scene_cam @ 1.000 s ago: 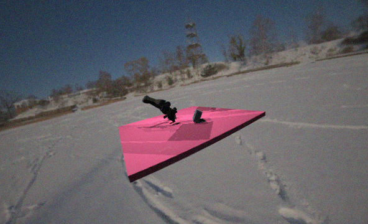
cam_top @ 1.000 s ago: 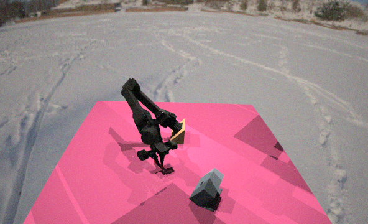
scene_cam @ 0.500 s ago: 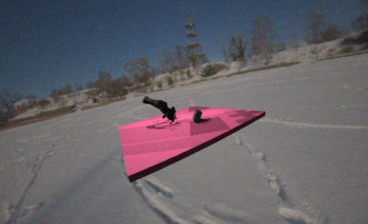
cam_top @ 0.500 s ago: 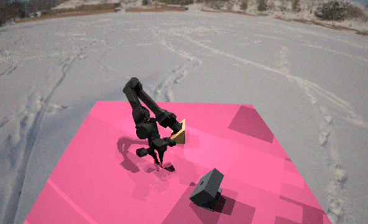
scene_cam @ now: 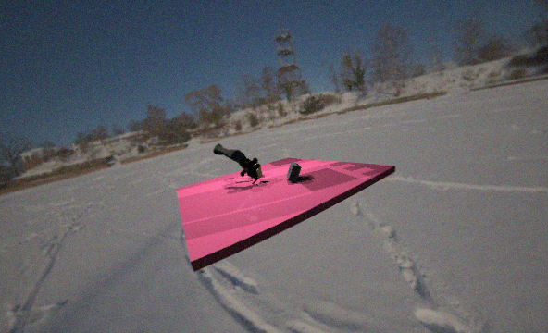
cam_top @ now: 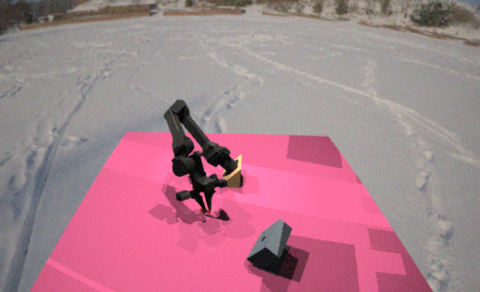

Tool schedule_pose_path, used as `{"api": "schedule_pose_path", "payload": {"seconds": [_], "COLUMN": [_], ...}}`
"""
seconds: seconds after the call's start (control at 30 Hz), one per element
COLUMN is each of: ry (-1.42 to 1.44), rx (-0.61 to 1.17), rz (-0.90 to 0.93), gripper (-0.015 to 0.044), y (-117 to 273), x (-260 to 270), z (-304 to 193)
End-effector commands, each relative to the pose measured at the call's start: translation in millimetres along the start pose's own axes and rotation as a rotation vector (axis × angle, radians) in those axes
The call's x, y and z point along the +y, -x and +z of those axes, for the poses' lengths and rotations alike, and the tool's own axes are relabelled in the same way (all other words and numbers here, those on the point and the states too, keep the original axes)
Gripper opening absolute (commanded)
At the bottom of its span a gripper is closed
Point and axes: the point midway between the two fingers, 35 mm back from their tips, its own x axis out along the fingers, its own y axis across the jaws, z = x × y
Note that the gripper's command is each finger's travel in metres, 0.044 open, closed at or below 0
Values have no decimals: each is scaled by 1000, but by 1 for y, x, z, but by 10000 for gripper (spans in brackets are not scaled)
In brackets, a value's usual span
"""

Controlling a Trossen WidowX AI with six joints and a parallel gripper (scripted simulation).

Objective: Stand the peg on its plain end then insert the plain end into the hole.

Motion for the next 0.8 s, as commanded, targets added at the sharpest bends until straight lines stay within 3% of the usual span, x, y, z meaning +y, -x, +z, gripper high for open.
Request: {"api": "schedule_pose_path", "payload": {"seconds": [0.0, 0.77], "ry": [4, 6], "rx": [-32, -231], "rz": [3, 3], "gripper": [51, 51], "y": [2, 14], "x": [2, 1], "z": [-2, -11]}}
